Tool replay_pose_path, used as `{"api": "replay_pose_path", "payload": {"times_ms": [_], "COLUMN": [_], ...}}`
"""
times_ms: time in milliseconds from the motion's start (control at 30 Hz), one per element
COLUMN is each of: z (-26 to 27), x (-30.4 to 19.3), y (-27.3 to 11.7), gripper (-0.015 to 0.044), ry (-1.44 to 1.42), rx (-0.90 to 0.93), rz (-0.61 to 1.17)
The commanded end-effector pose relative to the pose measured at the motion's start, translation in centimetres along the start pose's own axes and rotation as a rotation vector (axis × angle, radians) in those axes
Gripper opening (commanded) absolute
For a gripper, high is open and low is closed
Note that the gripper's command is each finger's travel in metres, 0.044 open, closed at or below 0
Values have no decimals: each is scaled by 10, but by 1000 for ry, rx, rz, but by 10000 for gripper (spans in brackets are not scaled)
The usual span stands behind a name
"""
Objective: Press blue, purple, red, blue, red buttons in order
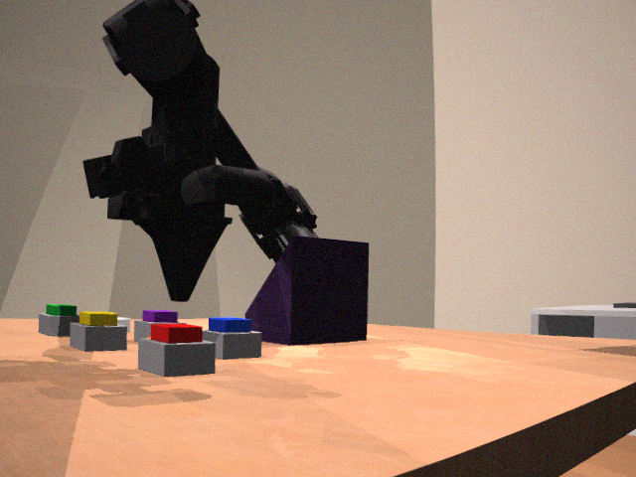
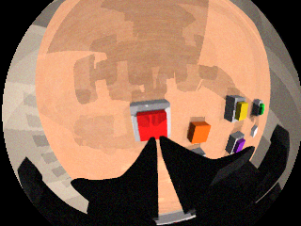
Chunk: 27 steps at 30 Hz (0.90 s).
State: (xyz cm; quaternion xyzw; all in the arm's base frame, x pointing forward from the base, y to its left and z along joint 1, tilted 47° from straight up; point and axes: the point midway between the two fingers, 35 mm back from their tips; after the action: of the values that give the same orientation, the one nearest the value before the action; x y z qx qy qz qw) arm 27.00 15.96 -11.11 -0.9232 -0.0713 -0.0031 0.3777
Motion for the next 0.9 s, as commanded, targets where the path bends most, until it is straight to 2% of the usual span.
{"api": "replay_pose_path", "payload": {"times_ms": [0,600,867], "z": [2,1,1], "x": [1,2,2], "y": [0,30,31], "gripper": [20,20,20], "ry": [-8,-8,-8], "rx": [4,2,2], "rz": [-21,-22,-22]}}
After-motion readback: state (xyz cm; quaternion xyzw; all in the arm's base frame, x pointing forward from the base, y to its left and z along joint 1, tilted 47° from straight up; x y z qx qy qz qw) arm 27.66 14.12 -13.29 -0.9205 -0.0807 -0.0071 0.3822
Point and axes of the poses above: the point midway between the two fingers, 35 mm back from their tips, its own y axis out along the fingers, its own z axis across the jaws, x = y × z, and after that the axes turned 3 degrees about y, right-handed
